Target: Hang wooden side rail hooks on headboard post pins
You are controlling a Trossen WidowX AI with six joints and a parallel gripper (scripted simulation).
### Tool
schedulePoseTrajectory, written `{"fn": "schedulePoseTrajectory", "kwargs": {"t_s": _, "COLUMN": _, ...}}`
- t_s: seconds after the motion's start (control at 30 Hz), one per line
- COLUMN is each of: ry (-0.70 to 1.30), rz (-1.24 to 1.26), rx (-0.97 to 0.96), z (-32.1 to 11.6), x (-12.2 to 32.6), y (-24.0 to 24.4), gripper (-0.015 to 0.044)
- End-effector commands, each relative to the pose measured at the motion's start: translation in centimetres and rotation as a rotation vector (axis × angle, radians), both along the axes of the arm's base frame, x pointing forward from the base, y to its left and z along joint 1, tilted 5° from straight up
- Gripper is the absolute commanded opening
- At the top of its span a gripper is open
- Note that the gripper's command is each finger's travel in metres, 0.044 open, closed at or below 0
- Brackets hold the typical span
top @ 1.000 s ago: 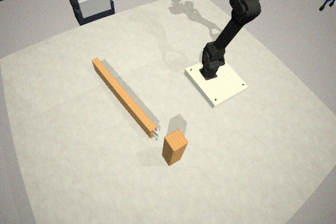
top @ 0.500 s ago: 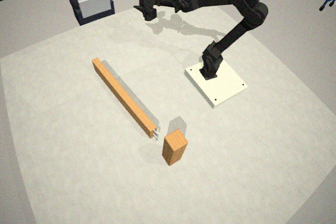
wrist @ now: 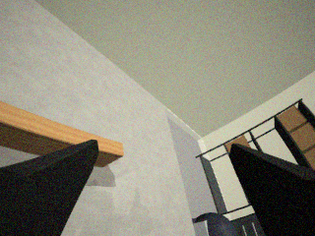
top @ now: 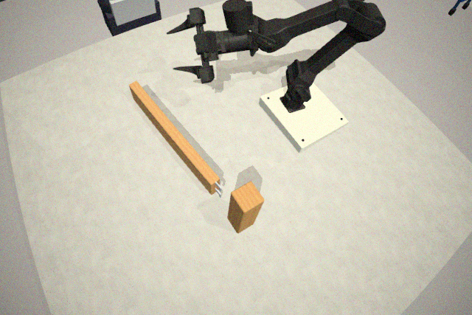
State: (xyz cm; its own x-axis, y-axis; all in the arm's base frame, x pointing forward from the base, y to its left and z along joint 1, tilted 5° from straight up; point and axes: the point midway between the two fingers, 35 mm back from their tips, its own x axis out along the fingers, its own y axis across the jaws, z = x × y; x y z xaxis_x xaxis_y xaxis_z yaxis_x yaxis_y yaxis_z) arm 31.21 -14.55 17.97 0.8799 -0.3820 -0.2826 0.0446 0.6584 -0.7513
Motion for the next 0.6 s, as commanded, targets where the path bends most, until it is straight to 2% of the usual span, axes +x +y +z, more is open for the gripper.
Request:
{"fn": "schedulePoseTrajectory", "kwargs": {"t_s": 0.0, "ry": -0.043, "rz": 0.102, "rx": 0.132, "z": -1.2, "x": 0.6, "y": 5.2, "gripper": 0.044}}
{"fn": "schedulePoseTrajectory", "kwargs": {"t_s": 0.27, "ry": -0.057, "rz": 0.305, "rx": 0.402, "z": -3.8, "x": -0.4, "y": 15.1, "gripper": 0.044}}
{"fn": "schedulePoseTrajectory", "kwargs": {"t_s": 0.57, "ry": 0.02, "rz": 0.509, "rx": 0.706, "z": -6.9, "x": -4.8, "y": 24.3, "gripper": 0.044}}
